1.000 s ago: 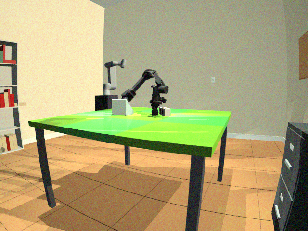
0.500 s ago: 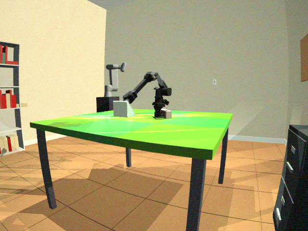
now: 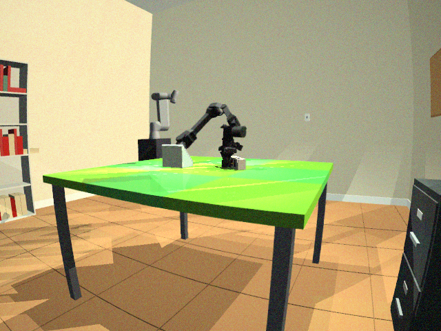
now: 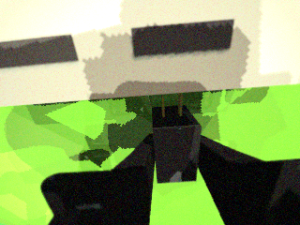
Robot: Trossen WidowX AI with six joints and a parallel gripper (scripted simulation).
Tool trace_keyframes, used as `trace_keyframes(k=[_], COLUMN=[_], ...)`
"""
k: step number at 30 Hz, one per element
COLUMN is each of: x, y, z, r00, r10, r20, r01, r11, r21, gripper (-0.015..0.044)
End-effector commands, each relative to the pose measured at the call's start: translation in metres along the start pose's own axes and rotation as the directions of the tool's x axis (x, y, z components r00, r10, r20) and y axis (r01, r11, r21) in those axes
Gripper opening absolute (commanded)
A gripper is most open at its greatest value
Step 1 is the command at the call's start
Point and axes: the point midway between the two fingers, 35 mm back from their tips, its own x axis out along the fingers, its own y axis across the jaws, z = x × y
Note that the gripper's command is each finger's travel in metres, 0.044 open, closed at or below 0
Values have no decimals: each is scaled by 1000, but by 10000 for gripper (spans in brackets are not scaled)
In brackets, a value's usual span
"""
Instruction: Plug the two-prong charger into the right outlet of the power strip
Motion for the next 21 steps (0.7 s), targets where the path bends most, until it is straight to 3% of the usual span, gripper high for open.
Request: trace_keyframes(k=[1,21], x=[0,0], y=[1,1], z=[2,6], r00=[1000,1000], r10=[5,5], r20=[3,3], r01=[-5,-5], r11=[1000,1000], r21=[6,6], gripper=[0,0])
